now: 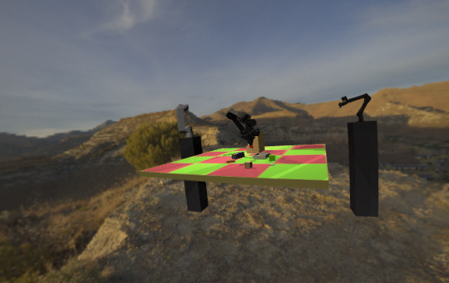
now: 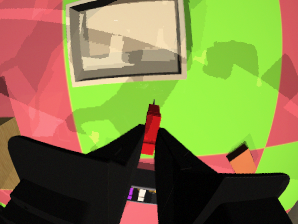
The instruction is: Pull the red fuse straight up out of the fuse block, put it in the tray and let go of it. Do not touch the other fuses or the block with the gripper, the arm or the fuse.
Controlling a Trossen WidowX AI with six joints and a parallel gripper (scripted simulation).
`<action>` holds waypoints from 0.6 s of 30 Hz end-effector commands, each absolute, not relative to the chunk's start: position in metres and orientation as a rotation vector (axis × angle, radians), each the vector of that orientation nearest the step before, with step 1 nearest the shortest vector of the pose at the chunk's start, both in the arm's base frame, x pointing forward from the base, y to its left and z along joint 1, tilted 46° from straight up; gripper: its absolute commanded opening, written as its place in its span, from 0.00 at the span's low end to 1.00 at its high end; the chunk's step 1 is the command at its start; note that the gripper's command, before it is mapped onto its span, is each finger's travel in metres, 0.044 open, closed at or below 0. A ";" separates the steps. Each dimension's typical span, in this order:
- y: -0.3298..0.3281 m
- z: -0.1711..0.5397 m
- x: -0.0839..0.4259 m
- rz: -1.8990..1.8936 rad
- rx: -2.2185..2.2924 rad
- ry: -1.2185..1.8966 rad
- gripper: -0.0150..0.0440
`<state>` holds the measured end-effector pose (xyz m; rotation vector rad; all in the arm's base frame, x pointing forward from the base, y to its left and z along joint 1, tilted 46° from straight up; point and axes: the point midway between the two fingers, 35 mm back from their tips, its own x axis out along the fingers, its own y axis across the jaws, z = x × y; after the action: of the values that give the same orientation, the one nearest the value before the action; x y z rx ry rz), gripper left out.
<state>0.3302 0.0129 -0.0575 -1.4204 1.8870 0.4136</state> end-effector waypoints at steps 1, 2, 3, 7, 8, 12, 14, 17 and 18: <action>0.034 -0.080 0.325 0.411 -1.415 1.895 0.25; 0.038 -0.085 0.324 0.410 -1.415 1.896 0.25; 0.042 -0.090 0.323 0.408 -1.415 1.897 0.25; 0.058 -0.109 0.317 0.402 -1.417 1.901 0.25; 0.062 -0.112 0.315 0.400 -1.418 1.902 0.25; 0.064 -0.115 0.314 0.398 -1.418 1.903 0.25; 0.064 -0.116 0.314 0.398 -1.418 1.903 0.25; 0.061 -0.118 0.314 0.398 -1.418 1.903 0.25; 0.060 -0.120 0.313 0.398 -1.418 1.903 0.25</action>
<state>0.3146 0.0622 -0.1142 -1.4274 1.8998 0.4028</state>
